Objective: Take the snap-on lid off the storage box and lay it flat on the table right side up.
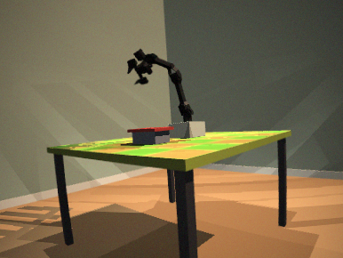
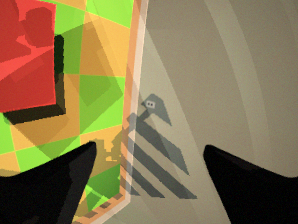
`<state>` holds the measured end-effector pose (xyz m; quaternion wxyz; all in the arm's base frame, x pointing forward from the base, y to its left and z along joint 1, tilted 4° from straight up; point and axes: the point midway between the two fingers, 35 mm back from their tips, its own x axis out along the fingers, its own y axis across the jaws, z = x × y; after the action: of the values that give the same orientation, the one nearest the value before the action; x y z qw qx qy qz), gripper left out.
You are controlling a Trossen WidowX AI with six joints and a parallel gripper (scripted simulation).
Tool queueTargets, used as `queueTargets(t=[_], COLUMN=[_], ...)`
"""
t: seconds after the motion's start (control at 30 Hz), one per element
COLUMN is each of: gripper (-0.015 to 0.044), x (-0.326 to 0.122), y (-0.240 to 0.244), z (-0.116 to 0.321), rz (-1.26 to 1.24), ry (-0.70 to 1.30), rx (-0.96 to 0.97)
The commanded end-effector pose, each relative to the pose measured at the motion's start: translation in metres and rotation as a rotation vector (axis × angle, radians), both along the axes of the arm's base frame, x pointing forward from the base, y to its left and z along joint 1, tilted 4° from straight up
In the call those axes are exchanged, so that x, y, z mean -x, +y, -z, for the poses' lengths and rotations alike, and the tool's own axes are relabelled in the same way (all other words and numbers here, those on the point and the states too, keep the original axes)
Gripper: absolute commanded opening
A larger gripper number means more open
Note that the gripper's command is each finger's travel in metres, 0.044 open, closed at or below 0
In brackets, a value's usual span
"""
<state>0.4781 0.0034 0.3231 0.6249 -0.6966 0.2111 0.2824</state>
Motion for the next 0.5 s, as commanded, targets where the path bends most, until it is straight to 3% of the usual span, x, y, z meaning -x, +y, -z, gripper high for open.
queueTargets(t=[0.0,0.17,0.47], gripper=[0.0374,0.0243,0.0235], x=[0.001,0.016,0.050], y=[0.001,0.014,0.033], z=[0.001,0.020,0.059], rz=[0.010,0.276,0.733], ry=[0.001,0.027,0.068], rx=[-0.011,-0.312,-0.826])
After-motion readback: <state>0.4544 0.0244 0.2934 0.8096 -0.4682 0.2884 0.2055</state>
